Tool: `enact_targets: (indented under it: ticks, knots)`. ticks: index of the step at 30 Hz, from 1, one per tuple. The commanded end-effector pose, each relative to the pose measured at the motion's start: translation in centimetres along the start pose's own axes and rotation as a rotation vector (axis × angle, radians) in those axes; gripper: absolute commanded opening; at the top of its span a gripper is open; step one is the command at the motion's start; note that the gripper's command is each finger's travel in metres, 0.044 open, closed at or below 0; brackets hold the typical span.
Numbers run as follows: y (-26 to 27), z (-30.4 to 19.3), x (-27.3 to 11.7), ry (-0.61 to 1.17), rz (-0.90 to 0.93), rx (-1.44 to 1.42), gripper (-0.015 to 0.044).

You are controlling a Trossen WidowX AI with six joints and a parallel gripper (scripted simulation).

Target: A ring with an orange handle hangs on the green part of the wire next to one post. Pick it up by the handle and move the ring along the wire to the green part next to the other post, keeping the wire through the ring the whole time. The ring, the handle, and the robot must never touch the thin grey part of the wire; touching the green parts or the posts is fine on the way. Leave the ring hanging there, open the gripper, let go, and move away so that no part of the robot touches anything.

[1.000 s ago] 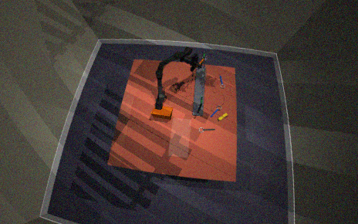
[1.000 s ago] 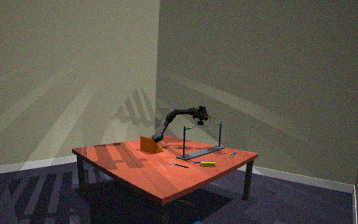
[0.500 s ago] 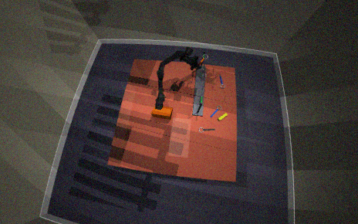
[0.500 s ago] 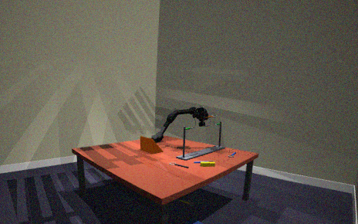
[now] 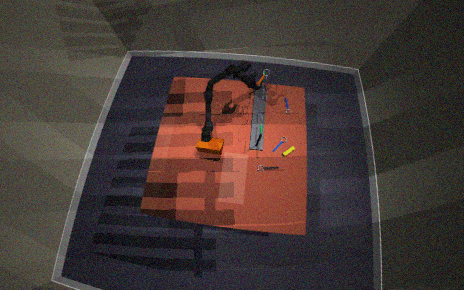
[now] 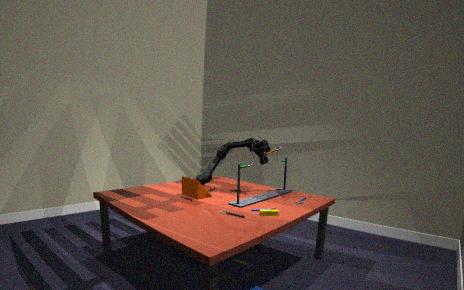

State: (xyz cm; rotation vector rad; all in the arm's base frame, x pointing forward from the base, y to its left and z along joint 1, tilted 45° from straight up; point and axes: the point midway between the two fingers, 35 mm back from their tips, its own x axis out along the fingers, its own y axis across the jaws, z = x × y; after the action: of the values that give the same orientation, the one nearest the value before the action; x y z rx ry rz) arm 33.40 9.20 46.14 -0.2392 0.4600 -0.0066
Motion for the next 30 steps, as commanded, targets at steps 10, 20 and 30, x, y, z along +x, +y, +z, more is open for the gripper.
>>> enact_targets:
  ticks: [10, 20, 30]
  knots:
    - [1.7, 0.4, -0.3, -0.004, 0.144, 0.252, -0.0150]
    - [3.1, 0.9, -0.6, -0.004, 0.263, 0.454, -0.0150]
    - [4.3, 1.7, -1.0, -0.005, 0.381, 0.656, -0.0150]
